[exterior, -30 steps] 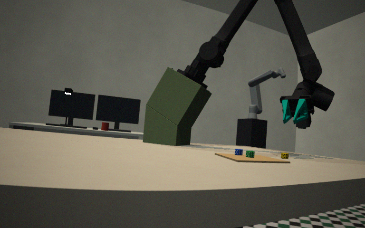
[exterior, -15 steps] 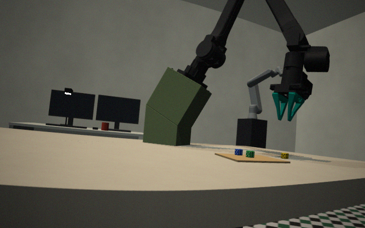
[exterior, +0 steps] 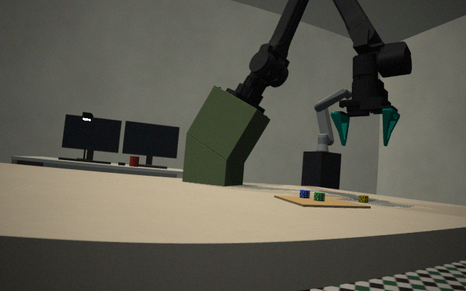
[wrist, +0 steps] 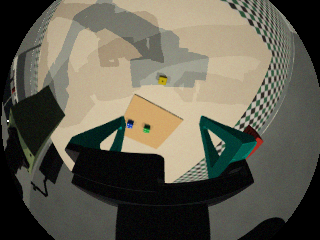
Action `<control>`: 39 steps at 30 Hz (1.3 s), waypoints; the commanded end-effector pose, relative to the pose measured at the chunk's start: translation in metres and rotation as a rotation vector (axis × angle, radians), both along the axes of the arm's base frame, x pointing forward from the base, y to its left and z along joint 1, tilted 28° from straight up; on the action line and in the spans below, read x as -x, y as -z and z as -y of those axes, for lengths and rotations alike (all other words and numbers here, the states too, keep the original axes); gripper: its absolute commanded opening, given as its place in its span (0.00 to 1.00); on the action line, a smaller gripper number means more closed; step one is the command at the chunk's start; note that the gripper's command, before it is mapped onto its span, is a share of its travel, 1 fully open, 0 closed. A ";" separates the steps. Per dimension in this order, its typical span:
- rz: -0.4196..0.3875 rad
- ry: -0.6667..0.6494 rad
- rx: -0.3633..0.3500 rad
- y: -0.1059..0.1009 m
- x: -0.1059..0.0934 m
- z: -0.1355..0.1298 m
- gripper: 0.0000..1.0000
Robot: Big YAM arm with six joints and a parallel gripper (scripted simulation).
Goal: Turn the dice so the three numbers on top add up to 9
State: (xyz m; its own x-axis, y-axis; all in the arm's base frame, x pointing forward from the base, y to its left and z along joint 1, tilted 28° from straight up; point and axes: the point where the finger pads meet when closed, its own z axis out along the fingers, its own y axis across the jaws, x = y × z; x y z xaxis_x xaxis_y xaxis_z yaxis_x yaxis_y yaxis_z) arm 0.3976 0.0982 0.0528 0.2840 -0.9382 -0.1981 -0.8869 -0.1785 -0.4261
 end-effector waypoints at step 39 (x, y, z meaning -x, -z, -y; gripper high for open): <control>-0.298 0.936 -0.407 0.018 -0.019 -0.024 1.00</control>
